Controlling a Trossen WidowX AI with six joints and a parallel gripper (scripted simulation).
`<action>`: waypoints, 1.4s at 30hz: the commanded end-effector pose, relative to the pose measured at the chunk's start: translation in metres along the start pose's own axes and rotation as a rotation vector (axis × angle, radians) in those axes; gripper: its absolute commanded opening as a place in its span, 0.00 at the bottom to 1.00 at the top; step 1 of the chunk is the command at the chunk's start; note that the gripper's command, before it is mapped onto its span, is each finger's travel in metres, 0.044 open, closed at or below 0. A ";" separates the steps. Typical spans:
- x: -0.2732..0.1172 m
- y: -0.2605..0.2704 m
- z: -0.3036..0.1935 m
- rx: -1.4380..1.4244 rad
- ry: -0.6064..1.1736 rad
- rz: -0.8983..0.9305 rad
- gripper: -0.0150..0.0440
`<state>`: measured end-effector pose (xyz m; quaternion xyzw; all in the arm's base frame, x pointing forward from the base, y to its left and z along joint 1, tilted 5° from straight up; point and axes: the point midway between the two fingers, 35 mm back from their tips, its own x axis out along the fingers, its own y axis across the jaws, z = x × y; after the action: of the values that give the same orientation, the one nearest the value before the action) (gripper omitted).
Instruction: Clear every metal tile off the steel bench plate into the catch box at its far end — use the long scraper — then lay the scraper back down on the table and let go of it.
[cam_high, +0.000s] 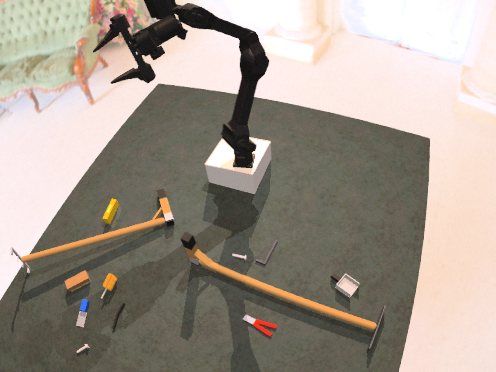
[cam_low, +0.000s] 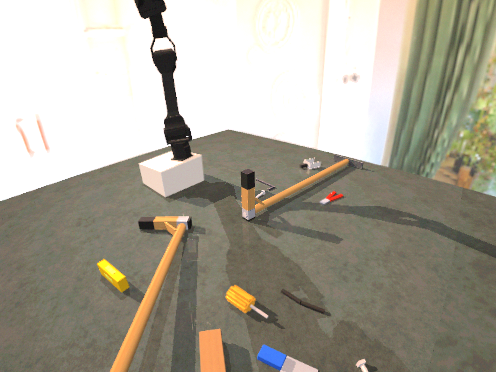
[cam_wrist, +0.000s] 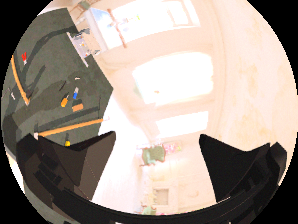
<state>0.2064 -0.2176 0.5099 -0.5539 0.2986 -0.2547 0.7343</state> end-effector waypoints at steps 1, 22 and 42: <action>-0.004 0.009 0.016 0.045 -0.060 0.020 1.00; -0.020 0.055 0.083 0.236 -0.287 0.174 1.00; -0.052 0.102 0.137 0.394 -0.465 0.371 1.00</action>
<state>0.2742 -0.0783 0.4522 -0.3975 0.1733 -0.0575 0.8992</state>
